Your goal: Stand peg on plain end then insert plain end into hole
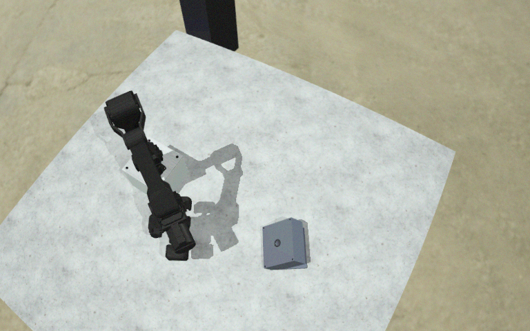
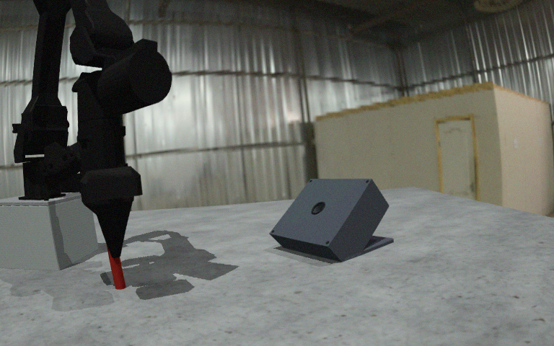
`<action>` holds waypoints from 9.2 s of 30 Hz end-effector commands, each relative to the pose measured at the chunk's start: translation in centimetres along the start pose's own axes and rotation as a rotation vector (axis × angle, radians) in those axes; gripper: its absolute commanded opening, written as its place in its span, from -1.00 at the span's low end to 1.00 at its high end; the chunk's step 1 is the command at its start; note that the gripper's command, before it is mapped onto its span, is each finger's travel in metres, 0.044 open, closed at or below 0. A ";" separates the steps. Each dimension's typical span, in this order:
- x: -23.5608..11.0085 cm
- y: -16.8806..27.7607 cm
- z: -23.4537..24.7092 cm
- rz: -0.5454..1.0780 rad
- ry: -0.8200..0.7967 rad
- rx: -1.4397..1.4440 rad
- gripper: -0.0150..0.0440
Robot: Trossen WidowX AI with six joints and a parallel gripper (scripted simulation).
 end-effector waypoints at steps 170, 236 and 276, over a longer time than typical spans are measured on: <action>-2.9 15.1 6.2 0.610 -0.405 -0.778 -0.49; -0.4 17.1 6.5 0.613 -0.400 -0.783 -0.49; -2.7 15.3 6.5 0.609 -0.402 -0.781 1.00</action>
Point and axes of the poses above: the point midway between the two fingers, 35 mm back from their tips, its own x axis out along the fingers, its own z axis across the jaws, y = z × x, the point moved 10 cm from there along -x, back along the fingers, and after that the axes turned 12 degrees about -x, right-handed, at the moved point
